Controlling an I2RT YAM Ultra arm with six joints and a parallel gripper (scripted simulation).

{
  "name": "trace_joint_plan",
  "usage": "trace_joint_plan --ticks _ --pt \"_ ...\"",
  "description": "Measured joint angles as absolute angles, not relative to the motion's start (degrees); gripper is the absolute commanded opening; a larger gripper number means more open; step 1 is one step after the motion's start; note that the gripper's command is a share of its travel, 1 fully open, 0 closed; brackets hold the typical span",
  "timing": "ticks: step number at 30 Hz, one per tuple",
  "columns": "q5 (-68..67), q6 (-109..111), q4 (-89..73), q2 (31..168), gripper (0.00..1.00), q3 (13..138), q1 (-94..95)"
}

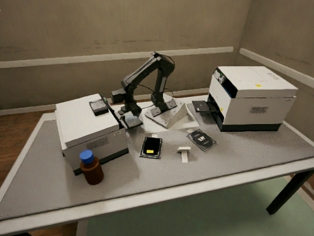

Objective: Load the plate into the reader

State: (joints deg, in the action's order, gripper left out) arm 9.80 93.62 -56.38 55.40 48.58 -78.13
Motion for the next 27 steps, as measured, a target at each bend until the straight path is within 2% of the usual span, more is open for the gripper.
trace_joint_plan --ticks 20,27 --pt "9.80 93.62 -56.38 55.40 1.00 48.58 -78.13" --pt "9.80 93.62 -56.38 55.40 0.97 48.58 -78.13"
